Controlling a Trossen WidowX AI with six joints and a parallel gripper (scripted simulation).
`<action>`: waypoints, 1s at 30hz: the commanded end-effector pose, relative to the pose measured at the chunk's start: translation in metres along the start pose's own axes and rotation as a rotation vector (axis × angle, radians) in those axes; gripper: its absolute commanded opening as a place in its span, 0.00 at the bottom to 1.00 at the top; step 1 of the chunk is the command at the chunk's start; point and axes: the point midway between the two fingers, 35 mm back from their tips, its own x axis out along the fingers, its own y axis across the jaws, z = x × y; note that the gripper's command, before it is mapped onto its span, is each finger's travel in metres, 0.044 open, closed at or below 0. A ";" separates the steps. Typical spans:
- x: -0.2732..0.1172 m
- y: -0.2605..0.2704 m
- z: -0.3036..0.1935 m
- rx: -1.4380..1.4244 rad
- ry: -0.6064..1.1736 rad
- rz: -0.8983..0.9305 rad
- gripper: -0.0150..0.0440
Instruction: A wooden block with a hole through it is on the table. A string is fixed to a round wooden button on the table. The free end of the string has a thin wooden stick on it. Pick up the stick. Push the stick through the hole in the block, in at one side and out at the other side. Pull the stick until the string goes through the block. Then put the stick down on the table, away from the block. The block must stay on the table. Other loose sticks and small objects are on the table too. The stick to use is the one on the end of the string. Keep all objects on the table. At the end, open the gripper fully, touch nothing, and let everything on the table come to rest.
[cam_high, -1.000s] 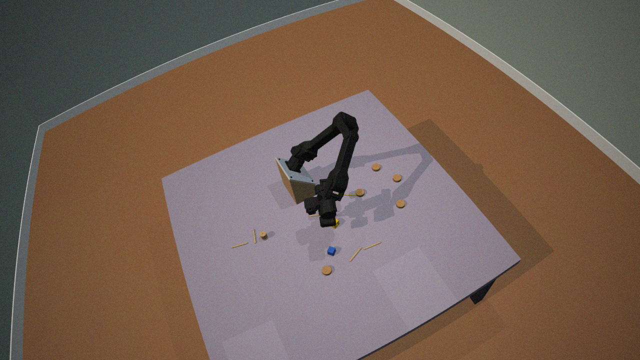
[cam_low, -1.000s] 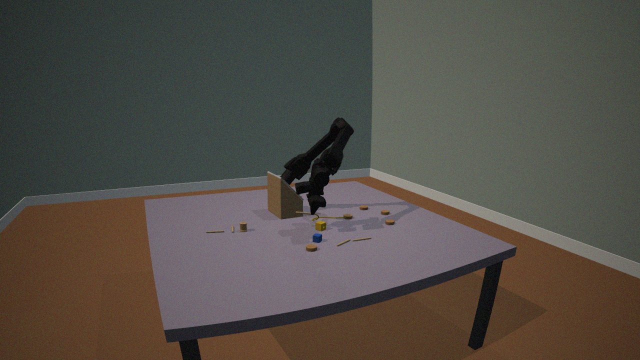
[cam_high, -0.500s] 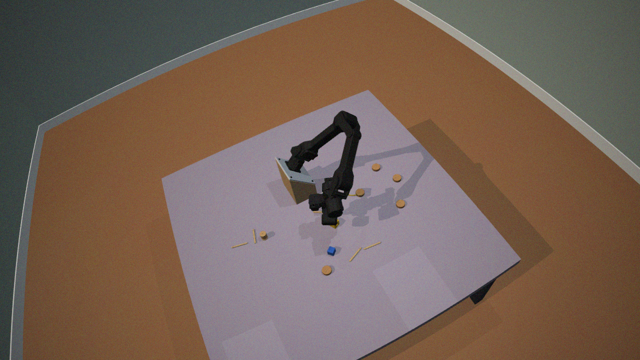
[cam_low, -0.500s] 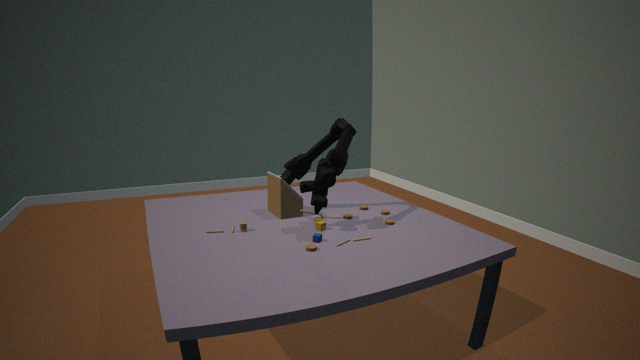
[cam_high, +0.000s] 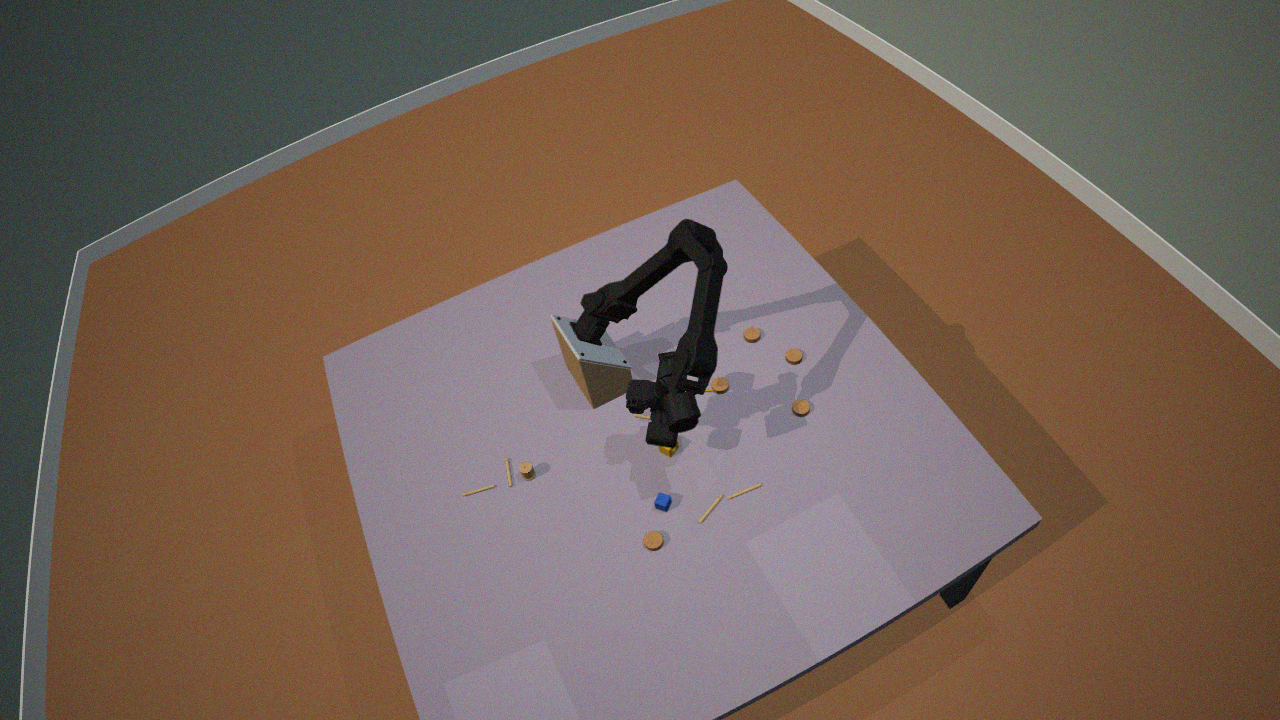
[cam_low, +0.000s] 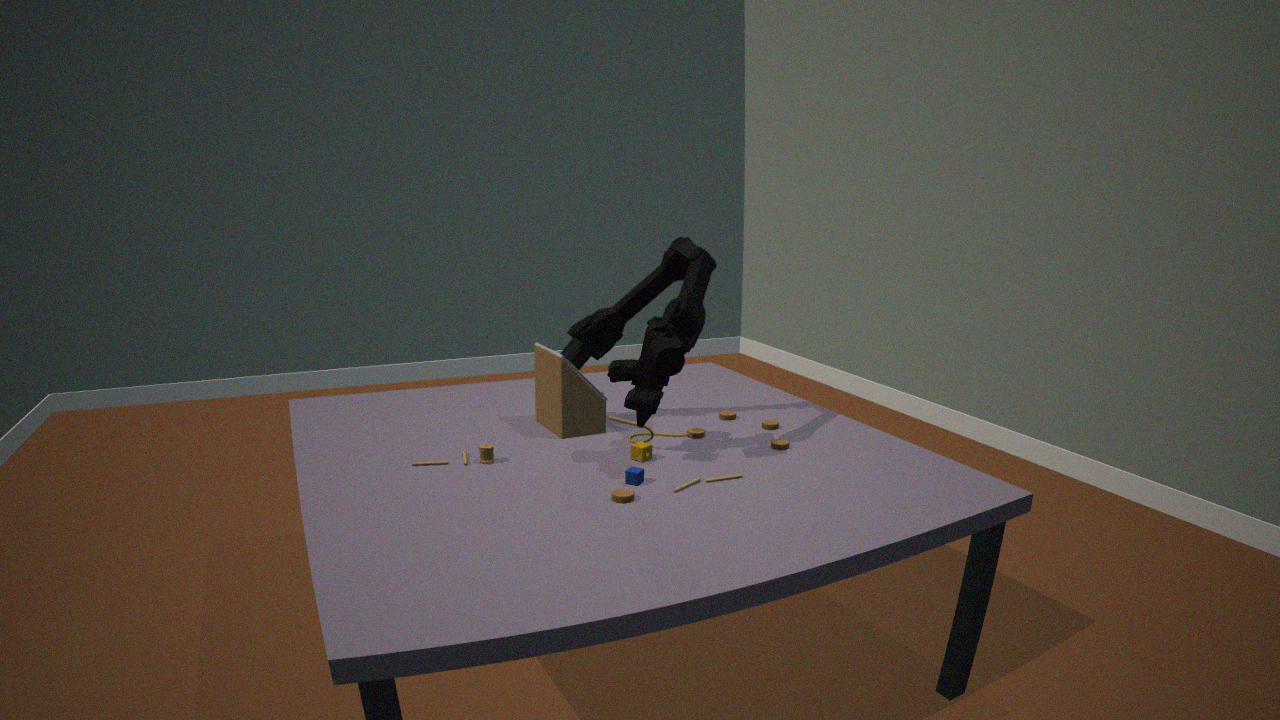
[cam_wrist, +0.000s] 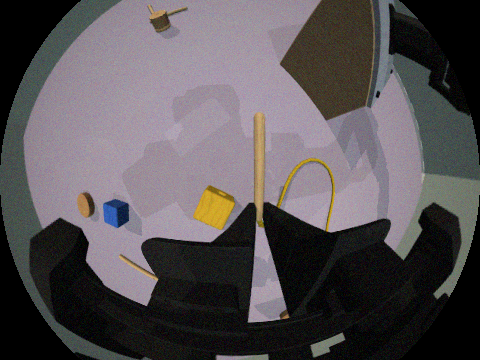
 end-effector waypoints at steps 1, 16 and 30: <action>-0.002 -0.005 -0.006 0.044 -0.006 -0.001 0.25; -0.002 -0.018 -0.020 0.198 -0.031 -0.010 0.25; -0.003 -0.032 -0.032 0.342 -0.056 -0.014 0.25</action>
